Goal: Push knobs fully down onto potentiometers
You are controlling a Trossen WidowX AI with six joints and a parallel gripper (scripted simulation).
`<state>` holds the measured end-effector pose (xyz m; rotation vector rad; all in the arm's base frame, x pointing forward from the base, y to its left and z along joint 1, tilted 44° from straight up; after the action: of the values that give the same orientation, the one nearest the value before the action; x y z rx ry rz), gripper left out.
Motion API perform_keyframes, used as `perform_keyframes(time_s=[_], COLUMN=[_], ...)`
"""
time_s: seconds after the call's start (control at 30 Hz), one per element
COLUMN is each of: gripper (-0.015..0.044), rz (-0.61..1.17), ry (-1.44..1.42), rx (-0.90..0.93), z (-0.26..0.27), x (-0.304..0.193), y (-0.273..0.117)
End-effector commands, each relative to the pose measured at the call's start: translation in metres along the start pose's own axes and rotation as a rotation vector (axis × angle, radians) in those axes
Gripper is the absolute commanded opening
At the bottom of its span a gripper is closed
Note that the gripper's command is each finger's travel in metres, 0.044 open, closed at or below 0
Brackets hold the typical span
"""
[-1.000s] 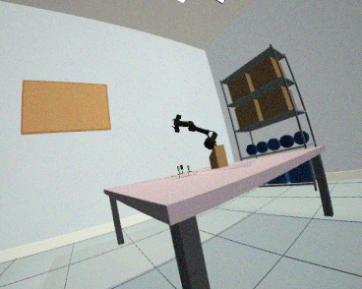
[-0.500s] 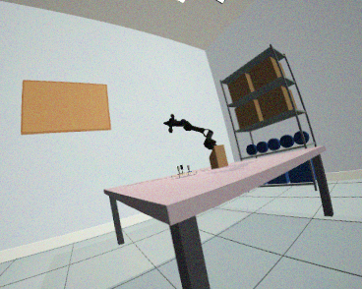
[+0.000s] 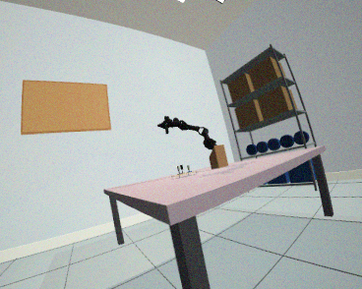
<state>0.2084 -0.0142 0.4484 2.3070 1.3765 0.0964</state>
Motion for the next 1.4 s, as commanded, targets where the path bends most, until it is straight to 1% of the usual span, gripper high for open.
perform_keyframes(time_s=[0.0, 0.13, 0.37, 0.67, 1.0, 1.37], gripper=[0.0, 0.0, 0.0, 0.0, 0.0, 0.0], rz=[-0.032, -0.047, -0.041, 0.025, 0.182, 0.45], ry=[0.081, 0.14, 0.271, 0.493, 0.718, 0.922], rx=[0.12, 0.218, 0.34, 0.541, 0.748, 0.919], z=[0.027, 0.051, 0.074, 0.112, 0.157, 0.206], x=[0.021, 0.038, 0.055, 0.08, 0.106, 0.131], y=[0.014, 0.022, 0.029, 0.036, 0.037, 0.029])
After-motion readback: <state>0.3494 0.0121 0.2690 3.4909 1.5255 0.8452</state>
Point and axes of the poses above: the point midway between the two fingers, 35 mm back from their tips, its own y axis out along the fingers, its own z axis across the jaws, x = y × z, the point moved 10 cm from there along -y, back along the fingers, and after that the axes turned 2 degrees about y, right-handed, at the moved point
